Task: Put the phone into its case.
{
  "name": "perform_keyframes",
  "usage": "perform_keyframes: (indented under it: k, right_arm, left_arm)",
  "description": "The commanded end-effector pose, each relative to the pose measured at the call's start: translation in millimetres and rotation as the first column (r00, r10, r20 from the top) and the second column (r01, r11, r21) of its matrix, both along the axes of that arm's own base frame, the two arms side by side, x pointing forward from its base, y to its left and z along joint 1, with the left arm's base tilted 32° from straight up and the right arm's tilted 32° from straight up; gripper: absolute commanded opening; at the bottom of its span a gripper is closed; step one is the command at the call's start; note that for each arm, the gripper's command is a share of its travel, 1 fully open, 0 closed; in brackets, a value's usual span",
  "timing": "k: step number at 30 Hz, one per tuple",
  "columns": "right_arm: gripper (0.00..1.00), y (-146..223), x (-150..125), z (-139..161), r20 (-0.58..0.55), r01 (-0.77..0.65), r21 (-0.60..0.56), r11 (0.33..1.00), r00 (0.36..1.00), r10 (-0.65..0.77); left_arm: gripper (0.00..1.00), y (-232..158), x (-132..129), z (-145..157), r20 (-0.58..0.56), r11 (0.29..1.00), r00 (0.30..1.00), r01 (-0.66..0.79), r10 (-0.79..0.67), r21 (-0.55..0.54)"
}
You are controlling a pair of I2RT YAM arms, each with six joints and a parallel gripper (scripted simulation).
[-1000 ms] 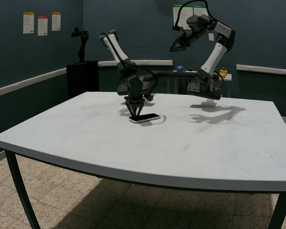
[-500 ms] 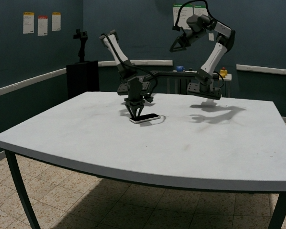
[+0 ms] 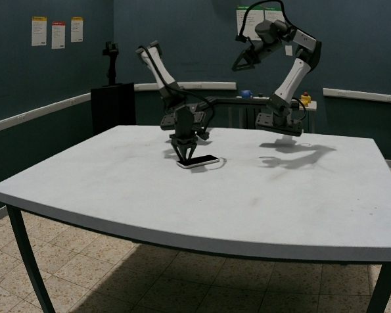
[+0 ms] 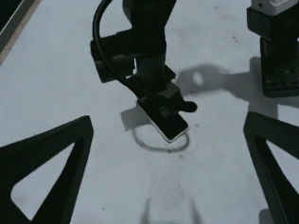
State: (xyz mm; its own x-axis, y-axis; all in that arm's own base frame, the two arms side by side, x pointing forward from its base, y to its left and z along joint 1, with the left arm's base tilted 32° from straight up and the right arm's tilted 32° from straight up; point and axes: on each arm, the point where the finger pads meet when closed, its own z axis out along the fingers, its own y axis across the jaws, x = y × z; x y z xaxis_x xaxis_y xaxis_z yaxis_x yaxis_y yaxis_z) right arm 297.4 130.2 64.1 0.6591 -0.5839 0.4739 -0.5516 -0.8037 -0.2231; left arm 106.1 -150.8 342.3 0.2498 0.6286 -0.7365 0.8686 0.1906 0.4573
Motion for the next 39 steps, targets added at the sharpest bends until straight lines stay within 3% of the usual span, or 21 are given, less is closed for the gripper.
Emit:
perform_keyframes:
  k: [1, 11, 17, 28, 34, 39]
  right_arm:
    - [0.35, -4.6, 17.4, -27.6, 0.007, 0.022, 0.014, 1.000, 1.000, -0.022]
    - [0.35, -1.6, 22.8, -29.3, 0.020, 0.022, 0.017, 1.000, 1.000, -0.022]
    - [0.35, 6.1, -3.5, 20.0, 0.045, 0.050, 0.032, 0.998, 0.998, -0.052]
    - [0.35, 13.9, -26.8, 13.7, 0.028, 0.088, 0.023, 0.996, 0.996, -0.089]
    - [0.35, 32.4, -50.6, 9.6, 0.022, 0.042, 0.012, 0.999, 0.999, -0.043]
    - [0.35, 40.2, -54.1, 8.8, 0.021, 0.011, 0.022, 1.000, 1.000, -0.011]
  left_arm:
    - [1.00, 0.2, 1.4, -2.3, 0.000, 1.000, 1.000, -0.006, 0.006, 0.006]
    - [1.00, 0.2, 1.4, -2.3, 0.000, 1.000, 1.000, -0.006, 0.006, 0.006]
    - [1.00, 0.2, 1.4, -2.3, 0.000, 1.000, 1.000, -0.006, 0.006, 0.006]
    - [1.00, 0.4, -1.9, -11.7, -0.029, 1.000, 1.000, 0.010, -0.010, 0.026]
    - [1.00, 0.8, -1.9, -12.2, -0.031, 1.000, 0.999, 0.009, -0.008, 0.027]
    - [1.00, 0.9, -1.9, -12.2, -0.031, 1.000, 0.999, 0.009, -0.008, 0.027]
